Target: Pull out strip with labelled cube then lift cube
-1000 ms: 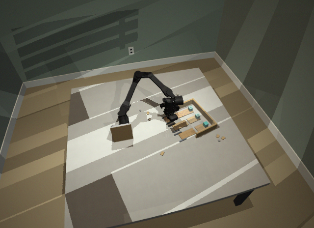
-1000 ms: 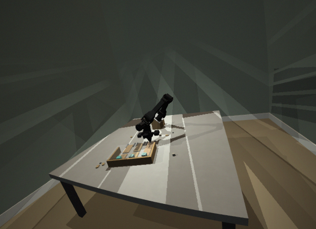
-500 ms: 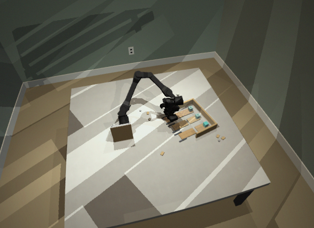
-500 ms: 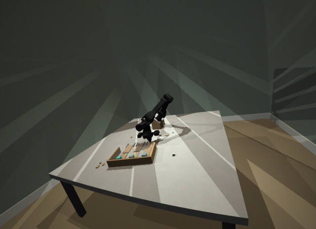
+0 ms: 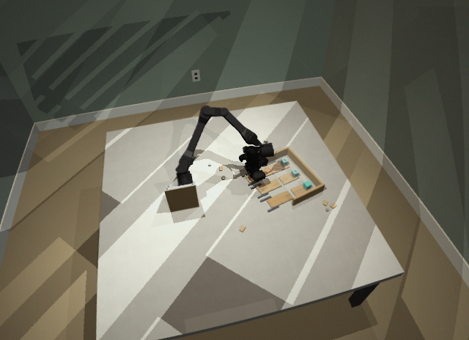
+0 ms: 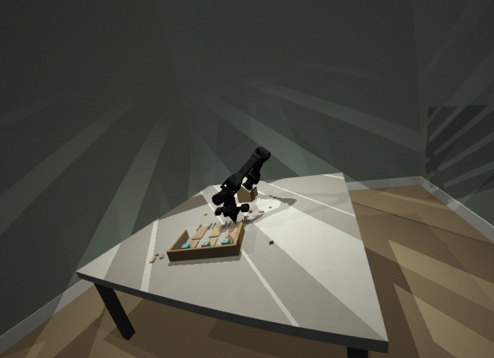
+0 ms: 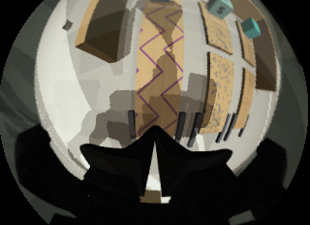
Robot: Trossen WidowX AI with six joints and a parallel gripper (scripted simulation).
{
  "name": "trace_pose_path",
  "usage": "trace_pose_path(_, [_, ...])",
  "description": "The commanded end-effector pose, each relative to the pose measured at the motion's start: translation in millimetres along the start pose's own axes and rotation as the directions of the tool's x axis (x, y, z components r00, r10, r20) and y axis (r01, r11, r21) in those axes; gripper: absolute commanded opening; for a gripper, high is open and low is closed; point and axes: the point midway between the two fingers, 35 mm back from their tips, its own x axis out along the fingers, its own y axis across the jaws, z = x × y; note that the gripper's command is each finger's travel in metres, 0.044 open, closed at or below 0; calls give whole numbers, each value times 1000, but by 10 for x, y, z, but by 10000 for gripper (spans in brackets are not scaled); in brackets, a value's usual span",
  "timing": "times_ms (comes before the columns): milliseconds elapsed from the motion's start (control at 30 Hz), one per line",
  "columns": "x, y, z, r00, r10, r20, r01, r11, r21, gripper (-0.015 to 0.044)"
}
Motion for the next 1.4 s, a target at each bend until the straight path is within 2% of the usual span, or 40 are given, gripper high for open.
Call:
trace_pose_path(0, [16, 3, 3, 1000, 5, 1, -5, 1000, 3, 0])
trace_pose_path(500, [29, 2, -7, 1000, 5, 1, -5, 1000, 3, 0])
trace_pose_path(1367, [39, -20, -402, 1000, 5, 0, -5, 1000, 4, 0])
